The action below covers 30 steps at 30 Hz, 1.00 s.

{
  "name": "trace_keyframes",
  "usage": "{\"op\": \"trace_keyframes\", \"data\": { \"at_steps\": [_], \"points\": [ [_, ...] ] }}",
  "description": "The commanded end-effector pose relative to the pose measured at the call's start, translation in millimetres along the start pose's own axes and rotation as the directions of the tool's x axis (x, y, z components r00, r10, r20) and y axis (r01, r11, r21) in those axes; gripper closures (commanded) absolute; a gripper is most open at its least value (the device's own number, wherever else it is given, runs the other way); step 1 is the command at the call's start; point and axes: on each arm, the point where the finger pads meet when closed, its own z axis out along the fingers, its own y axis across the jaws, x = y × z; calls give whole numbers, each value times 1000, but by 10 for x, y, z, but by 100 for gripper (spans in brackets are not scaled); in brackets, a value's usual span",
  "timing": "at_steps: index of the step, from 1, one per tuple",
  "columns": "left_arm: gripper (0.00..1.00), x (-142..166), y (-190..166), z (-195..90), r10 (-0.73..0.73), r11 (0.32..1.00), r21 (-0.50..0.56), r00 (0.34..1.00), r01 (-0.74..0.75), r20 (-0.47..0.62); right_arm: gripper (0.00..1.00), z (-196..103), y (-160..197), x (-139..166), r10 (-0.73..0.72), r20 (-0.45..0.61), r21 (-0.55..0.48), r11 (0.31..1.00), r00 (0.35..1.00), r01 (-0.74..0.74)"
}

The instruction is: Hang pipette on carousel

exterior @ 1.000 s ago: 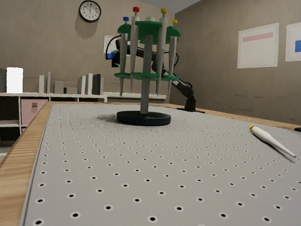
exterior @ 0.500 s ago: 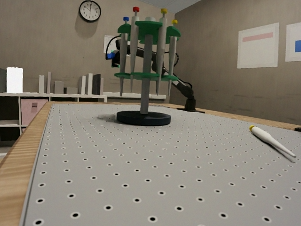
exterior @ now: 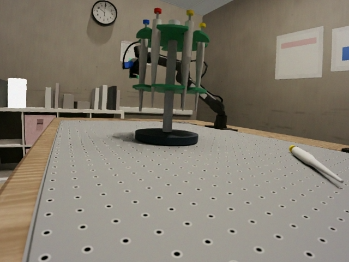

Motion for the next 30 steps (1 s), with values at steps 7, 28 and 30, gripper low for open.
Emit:
{"op": "trace_keyframes", "data": {
  "at_steps": [7,28,30],
  "points": [
    [0,-135,-8,-74,51,999,-6,997,-51,51,0,-289,-365,129,116,30,0,993,993,-116],
    [0,-135,-8,-74,51,999,-6,997,-51,51,0,-1315,-492,477,406,84,-227,897,910,-379],
    [0,-135,-8,-74,51,999,-6,997,-51,51,0,-1431,-488,566,461,68,-270,862,885,-428]
  ]
}}
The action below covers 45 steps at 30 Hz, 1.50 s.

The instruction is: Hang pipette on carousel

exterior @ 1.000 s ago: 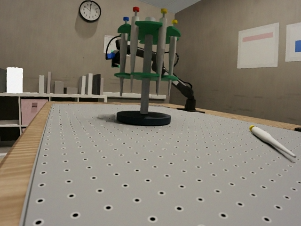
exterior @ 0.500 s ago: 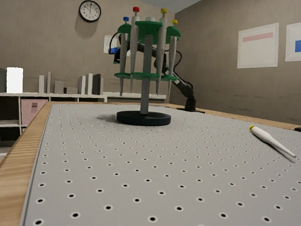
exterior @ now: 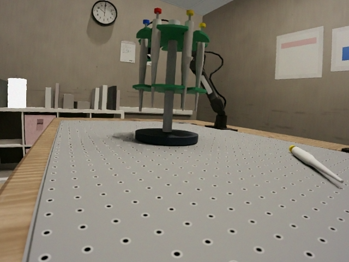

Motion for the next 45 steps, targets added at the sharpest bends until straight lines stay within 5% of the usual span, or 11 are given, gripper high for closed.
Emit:
{"op": "trace_keyframes", "data": {
  "at_steps": [1,15,27,32,45],
  "points": [
    [0,-116,12,-73,34,999,-16,999,-34,40,0,-180,191,164,95,6,-101,990,995,-93],
    [0,-116,12,-73,34,999,-16,999,-34,40,0,-896,342,401,244,-14,-218,945,970,-242],
    [0,-116,12,-73,34,999,-16,999,-34,40,0,-1640,631,856,443,-156,-362,806,883,-468],
    [0,-116,12,-73,34,999,-16,999,-34,40,0,-1827,736,896,435,-145,-376,807,889,-456],
    [0,-116,12,-73,34,999,-16,999,-34,40,0,-2529,1112,1409,587,-343,-427,599,734,-678]
  ]
}}
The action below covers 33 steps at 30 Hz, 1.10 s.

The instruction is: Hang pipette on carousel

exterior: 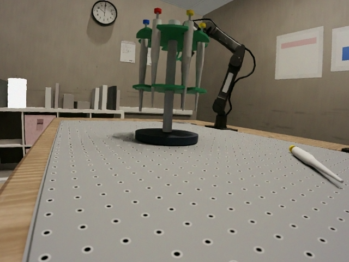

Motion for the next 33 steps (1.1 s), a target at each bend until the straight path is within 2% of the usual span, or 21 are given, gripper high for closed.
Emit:
{"op": "trace_keyframes", "data": {
  "at_steps": [1,4,8,10,14,19,21,23,28,33],
  "points": [
    [0,-116,12,-73,34,999,-16,999,-34,40,0,-164,132,346,111,-45,-58,992,993,-114],
    [0,-116,12,-73,34,999,-16,999,-34,40,0,-198,200,398,97,-42,-71,992,994,-99],
    [0,-116,12,-73,34,999,-16,999,-34,40,0,-306,252,645,199,-85,-94,974,976,-206],
    [0,-116,12,-73,34,999,-16,999,-34,40,0,-363,333,749,184,-77,-108,975,980,-192],
    [0,-116,12,-73,34,999,-16,999,-34,40,0,-409,597,719,75,-61,-199,976,995,-86],
    [0,-116,12,-73,34,999,-16,999,-34,40,0,-110,935,604,-87,-62,-329,942,994,62],
    [0,-116,12,-73,34,999,-16,999,-34,40,0,-110,935,604,-87,-62,-329,942,994,62],
    [0,-116,12,-73,34,999,-16,999,-34,40,0,-15,1043,587,-142,-47,-375,920,989,114],
    [0,-116,12,-73,34,999,-16,999,-34,40,0,227,1304,554,-266,6,-481,844,964,236],
    [0,-116,12,-73,34,999,-16,999,-34,40,0,459,1586,557,-372,89,-576,738,924,352]
  ]
}}
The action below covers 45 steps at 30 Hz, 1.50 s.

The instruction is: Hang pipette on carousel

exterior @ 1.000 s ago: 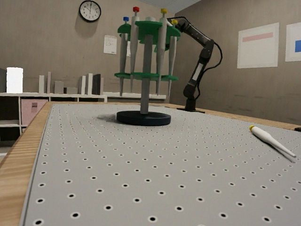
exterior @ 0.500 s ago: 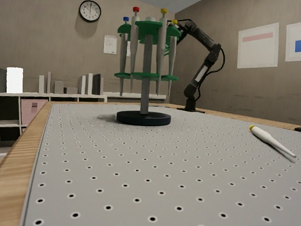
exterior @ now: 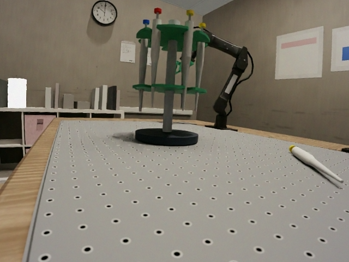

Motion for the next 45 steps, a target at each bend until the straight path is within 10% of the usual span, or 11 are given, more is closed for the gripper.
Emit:
{"op": "trace_keyframes", "data": {
  "at_steps": [1,13,27,28,45],
  "points": [
    [0,-116,12,-73,34,999,-16,999,-34,40,0,299,167,-195,-168,68,-133,975,983,176],
    [0,-116,12,-73,34,999,-16,999,-34,40,0,827,350,-233,-381,213,-305,849,900,431],
    [0,-116,12,-73,34,999,-16,999,-34,40,0,732,378,-276,-419,255,-310,818,871,485],
    [46,-185,27,12,23,1000,-8,1000,-23,9,0,732,378,-276,-419,255,-310,818,871,485],
    [46,-448,-490,960,-124,987,28,865,157,-487,0,732,377,-276,-419,255,-310,818,871,485]
  ]
}}
